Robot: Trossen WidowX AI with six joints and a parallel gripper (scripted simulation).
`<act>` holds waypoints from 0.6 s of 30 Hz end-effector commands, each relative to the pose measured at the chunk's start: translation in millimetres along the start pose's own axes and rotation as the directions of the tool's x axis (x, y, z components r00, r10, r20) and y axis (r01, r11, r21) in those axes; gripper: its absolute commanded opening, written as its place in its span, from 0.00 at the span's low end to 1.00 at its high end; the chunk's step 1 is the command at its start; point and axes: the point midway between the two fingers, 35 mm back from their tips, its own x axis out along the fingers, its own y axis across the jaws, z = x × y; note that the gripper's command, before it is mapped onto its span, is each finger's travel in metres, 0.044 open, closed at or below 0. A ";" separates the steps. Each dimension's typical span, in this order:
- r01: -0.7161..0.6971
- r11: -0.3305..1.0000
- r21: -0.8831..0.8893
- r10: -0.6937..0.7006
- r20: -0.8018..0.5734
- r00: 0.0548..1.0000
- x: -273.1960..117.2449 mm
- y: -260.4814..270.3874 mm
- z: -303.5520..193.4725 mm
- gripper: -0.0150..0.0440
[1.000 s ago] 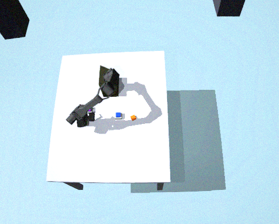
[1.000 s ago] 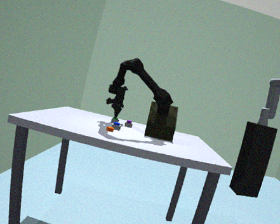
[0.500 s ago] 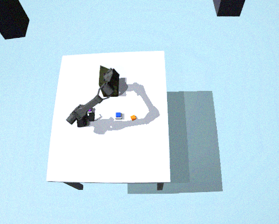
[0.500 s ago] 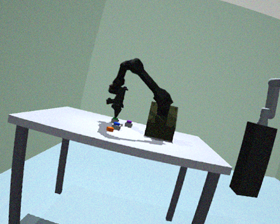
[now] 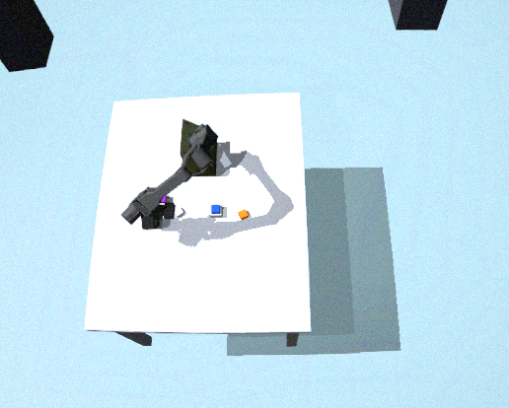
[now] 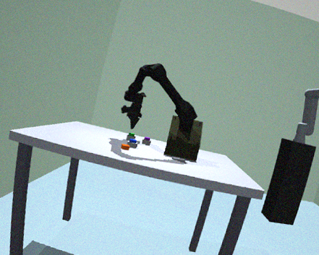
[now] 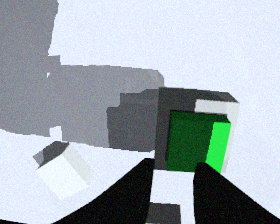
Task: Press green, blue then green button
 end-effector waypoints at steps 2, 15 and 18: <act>0.027 1.000 -0.013 -0.027 0.000 1.000 -21.1 69.1 23.5 0.60; 0.020 1.000 -0.012 -0.020 0.008 1.000 -51.6 277.2 -6.3 0.93; 0.001 1.000 -0.014 -0.001 0.005 1.000 -55.9 317.2 -31.7 0.93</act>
